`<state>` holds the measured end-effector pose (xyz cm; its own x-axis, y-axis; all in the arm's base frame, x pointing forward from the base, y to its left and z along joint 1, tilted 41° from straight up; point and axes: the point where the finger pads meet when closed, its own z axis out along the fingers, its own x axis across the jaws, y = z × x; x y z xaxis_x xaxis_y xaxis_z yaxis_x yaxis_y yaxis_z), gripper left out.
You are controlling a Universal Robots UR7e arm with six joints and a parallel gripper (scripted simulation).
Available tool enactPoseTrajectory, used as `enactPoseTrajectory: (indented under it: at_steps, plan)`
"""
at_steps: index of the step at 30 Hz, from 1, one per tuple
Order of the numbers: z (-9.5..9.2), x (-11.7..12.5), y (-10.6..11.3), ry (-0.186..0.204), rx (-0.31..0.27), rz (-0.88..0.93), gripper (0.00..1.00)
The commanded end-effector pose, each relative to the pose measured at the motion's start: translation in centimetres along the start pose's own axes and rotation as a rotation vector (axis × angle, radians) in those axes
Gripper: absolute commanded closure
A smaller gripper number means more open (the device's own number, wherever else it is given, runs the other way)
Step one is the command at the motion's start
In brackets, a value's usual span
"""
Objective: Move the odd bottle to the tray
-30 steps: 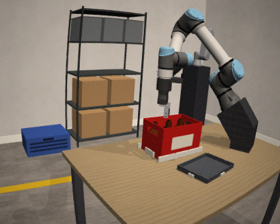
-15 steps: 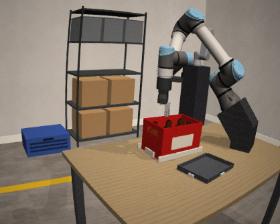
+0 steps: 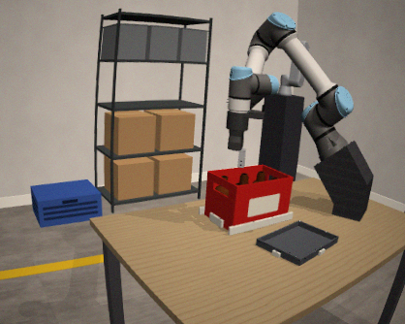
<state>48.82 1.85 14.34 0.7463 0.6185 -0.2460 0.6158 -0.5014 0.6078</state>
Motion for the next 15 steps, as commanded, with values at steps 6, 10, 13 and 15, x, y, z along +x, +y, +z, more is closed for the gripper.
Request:
enactPoseTrajectory:
  at_steps: [6, 10, 13, 15]
  plan:
    - [-0.05, 0.02, 0.03, 0.001, -0.001, 0.000, 1.00]
    - [-0.05, 0.01, 0.03, 0.001, -0.001, 0.000, 1.00]
    - [-0.06, -0.26, 0.02, 0.001, 0.000, 0.000, 1.00]
    - [-0.08, -0.50, 0.02, 0.001, 0.000, 0.001, 1.00]
